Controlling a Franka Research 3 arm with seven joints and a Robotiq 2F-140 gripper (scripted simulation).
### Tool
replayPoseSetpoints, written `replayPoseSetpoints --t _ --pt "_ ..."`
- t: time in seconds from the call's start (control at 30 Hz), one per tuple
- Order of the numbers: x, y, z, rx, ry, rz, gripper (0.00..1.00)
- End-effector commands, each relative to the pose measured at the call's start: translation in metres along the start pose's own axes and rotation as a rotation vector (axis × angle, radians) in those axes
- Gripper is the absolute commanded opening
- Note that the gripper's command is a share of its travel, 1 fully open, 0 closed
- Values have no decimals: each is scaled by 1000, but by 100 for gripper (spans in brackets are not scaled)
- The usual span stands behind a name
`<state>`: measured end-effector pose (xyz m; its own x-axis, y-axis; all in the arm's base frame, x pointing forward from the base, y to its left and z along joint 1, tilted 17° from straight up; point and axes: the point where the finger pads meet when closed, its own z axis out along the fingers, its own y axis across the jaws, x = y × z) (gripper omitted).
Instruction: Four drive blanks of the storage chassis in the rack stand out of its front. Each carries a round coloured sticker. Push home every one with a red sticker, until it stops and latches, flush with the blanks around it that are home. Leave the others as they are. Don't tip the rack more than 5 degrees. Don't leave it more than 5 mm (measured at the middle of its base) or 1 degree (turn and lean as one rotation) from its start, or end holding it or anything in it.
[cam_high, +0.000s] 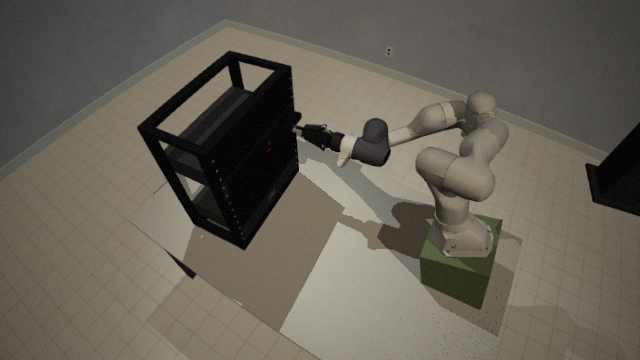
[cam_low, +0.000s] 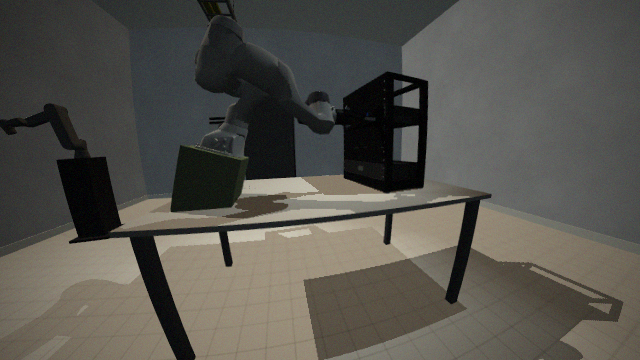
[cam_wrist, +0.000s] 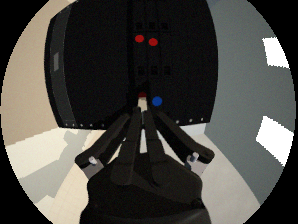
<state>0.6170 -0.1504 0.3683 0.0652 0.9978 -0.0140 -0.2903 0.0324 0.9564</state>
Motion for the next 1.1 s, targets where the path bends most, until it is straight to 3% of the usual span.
replayPoseSetpoints --t 0.0,1.07 --pt "-8 2 2 -4 -16 -6 0" --pt "-9 2 7 -4 -16 -6 0"
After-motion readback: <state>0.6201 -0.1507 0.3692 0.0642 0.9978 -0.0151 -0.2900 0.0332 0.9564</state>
